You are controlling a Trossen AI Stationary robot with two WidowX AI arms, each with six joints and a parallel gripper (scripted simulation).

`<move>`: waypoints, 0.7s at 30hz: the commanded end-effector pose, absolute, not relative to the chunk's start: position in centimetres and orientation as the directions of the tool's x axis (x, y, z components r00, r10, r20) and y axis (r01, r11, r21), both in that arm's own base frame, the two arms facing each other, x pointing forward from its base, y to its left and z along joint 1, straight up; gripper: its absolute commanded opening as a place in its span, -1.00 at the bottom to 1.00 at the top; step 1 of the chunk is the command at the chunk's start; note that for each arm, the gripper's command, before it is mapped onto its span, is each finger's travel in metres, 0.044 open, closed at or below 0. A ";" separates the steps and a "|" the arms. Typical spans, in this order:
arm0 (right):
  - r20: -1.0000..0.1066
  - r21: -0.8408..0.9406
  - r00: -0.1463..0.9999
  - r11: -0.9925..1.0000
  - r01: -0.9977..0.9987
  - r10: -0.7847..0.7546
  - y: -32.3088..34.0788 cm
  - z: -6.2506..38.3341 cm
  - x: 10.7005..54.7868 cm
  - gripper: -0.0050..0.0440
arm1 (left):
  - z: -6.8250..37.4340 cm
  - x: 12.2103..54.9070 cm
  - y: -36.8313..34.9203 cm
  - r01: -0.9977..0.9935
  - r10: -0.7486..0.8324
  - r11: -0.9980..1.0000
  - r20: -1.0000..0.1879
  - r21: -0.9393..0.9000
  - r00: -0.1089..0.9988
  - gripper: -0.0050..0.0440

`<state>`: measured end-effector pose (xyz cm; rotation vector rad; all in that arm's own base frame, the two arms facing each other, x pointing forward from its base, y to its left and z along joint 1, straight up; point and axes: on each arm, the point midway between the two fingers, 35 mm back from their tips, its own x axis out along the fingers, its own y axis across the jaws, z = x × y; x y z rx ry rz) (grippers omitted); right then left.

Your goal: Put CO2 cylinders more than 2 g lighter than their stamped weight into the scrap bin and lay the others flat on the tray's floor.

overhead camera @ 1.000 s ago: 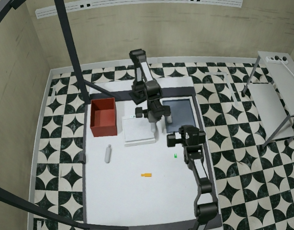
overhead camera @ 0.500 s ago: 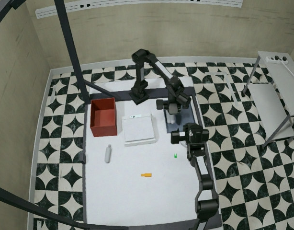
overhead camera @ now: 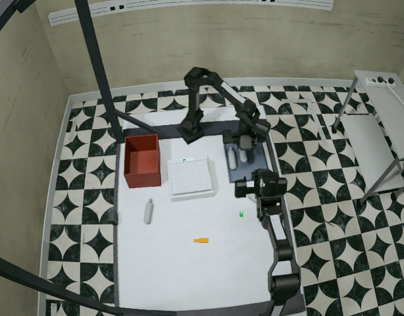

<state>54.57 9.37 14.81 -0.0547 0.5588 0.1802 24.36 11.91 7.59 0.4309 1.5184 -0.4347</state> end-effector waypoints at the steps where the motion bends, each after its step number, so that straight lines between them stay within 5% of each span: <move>1: -0.500 -0.001 0.851 0.982 -0.186 0.161 9.5 16.6 54.7 1.00 | 7.5 24.4 12.0 0.532 -0.004 0.846 -1.000 0.004 0.013 -1.00; 21: -0.500 -0.001 0.851 0.982 -0.186 0.161 9.5 16.6 54.7 1.00 | 5.9 25.0 12.3 0.532 0.007 0.846 -0.999 0.026 0.036 -1.00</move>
